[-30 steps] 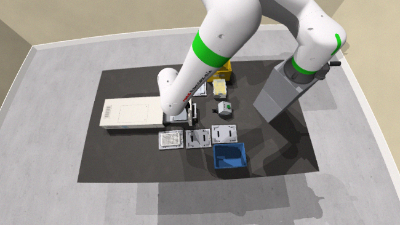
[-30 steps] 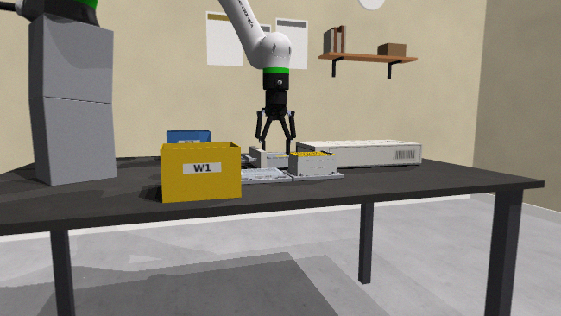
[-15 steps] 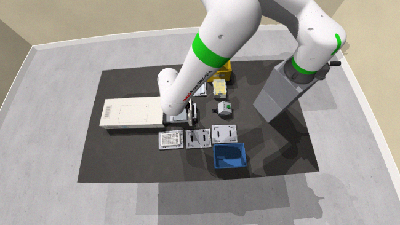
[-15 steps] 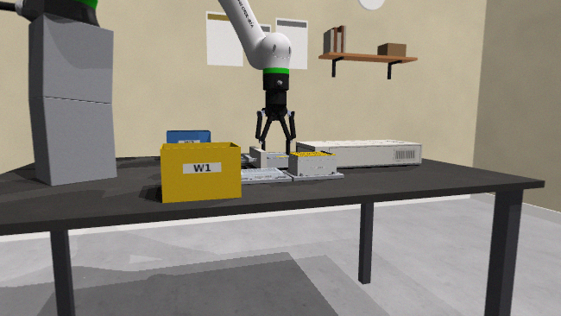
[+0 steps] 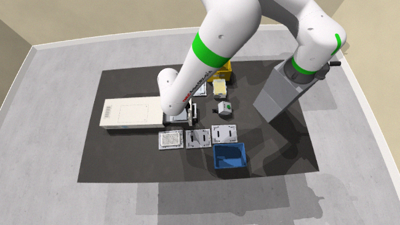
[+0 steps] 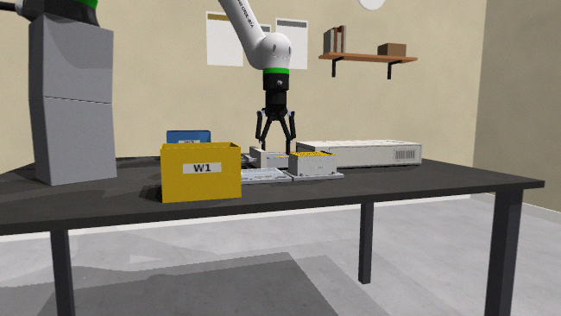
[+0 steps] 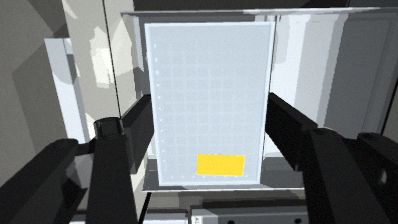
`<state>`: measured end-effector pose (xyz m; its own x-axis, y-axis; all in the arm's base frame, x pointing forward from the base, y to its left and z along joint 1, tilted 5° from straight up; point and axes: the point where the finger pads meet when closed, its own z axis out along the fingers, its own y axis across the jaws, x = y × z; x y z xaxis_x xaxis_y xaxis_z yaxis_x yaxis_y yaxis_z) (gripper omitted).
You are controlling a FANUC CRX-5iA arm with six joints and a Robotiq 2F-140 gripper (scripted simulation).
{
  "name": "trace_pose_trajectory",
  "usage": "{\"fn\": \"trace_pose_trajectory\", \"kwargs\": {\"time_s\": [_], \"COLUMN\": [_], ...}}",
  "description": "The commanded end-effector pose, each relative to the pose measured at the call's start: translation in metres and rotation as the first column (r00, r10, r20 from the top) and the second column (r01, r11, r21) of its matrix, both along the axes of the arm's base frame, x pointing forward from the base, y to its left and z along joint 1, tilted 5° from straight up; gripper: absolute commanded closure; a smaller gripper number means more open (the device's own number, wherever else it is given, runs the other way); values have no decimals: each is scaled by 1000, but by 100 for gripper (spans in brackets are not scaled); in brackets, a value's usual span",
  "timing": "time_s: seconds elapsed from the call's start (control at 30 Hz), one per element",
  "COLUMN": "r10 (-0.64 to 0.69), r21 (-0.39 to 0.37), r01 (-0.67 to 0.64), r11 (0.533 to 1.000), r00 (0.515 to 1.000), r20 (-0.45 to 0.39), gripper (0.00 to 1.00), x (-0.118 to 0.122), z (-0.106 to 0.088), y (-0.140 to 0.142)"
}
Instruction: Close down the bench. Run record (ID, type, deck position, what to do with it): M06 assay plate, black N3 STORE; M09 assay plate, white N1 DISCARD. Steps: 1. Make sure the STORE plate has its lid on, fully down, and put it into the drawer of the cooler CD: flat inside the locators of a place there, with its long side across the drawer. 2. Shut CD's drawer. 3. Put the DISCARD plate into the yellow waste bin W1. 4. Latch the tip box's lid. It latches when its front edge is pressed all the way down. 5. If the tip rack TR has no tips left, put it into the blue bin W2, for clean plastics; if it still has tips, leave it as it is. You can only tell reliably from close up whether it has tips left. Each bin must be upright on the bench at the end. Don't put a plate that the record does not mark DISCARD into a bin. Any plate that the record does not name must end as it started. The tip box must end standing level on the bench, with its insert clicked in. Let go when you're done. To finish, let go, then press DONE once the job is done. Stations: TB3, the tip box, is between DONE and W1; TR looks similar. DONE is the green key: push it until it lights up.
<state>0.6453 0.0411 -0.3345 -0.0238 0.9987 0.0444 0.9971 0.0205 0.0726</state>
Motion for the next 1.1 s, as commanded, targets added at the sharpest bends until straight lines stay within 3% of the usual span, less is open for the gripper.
{"fn": "trace_pose_trajectory", "kwargs": {"time_s": [0.0, 1.07], "r10": [0, 0], "r21": [0, 0], "r01": [0, 0], "r11": [1000, 1000], "r00": [1000, 1000], "r20": [2, 2], "gripper": [90, 90], "x": [1, 1], "z": [1, -3], "y": [0, 0]}}
